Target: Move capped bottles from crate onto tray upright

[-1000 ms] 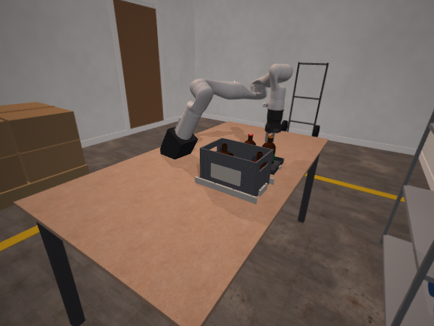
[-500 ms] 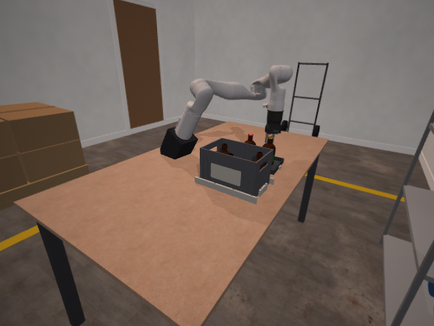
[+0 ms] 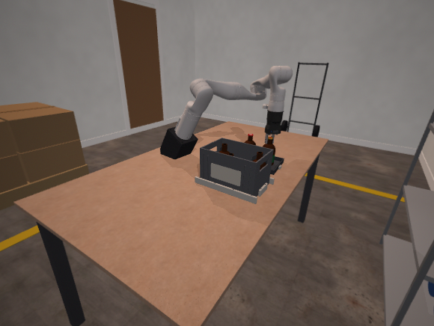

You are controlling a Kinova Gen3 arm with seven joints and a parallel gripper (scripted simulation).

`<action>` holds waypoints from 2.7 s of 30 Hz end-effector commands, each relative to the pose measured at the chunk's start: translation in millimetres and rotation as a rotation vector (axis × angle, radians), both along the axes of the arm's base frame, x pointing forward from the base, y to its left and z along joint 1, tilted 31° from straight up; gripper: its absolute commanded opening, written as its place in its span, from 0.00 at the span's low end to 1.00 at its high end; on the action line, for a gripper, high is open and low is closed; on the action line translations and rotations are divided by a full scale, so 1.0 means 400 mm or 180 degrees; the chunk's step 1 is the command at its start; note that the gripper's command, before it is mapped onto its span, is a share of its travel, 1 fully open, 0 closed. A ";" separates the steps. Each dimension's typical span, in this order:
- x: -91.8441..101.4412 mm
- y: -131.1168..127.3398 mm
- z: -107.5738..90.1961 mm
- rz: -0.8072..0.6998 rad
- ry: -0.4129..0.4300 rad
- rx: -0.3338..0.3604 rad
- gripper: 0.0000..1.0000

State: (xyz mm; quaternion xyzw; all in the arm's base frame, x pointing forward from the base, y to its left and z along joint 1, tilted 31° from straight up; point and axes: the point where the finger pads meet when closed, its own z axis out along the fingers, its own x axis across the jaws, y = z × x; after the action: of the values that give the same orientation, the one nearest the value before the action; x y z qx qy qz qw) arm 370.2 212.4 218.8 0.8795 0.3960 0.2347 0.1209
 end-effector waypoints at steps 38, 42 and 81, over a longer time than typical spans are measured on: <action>0.000 0.000 0.000 0.0001 -0.0003 0.0002 1.00; 0.000 0.000 0.000 0.0001 -0.0003 0.0002 1.00; -0.038 0.002 0.065 0.0001 -0.0002 0.0001 1.00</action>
State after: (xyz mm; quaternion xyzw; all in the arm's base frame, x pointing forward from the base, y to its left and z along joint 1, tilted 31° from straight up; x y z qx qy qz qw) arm 357.3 210.6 236.2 0.8808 0.3945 0.2301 0.1248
